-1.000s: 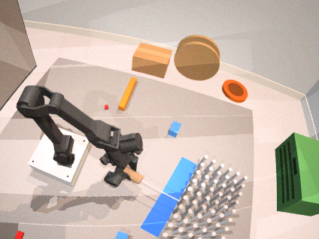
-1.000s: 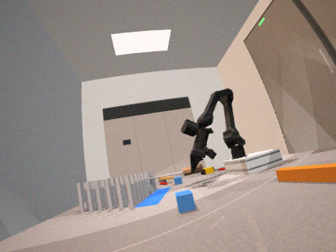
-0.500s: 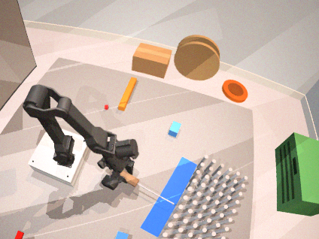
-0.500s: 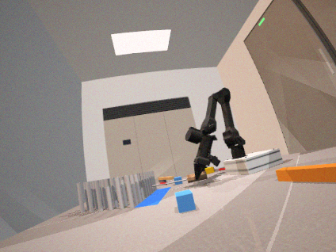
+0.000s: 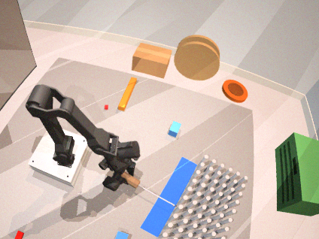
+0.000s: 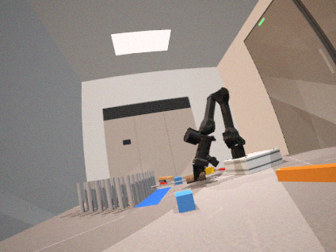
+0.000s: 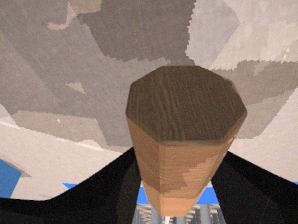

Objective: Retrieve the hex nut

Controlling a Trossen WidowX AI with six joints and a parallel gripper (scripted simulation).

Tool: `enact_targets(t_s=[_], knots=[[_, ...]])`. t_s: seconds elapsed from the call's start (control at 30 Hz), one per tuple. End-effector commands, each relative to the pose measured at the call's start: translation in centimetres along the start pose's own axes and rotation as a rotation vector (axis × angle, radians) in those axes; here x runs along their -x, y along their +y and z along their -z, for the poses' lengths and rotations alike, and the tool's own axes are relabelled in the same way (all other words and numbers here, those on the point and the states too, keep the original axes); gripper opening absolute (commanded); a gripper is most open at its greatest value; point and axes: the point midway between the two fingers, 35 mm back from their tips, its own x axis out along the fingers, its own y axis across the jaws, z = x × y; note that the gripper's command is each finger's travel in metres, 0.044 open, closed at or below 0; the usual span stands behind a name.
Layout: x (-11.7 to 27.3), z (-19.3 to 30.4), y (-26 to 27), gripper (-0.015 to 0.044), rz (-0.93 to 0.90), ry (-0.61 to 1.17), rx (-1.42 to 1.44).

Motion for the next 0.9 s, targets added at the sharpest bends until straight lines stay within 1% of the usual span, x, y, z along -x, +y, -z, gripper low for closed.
enact_targets(t_s=[0.0,0.87], knots=[[0.0,0.8,-0.3,0.0000,0.010,0.015,0.002],[-0.8,2.5,-0.4,0.0000,0.010,0.016,0.003]])
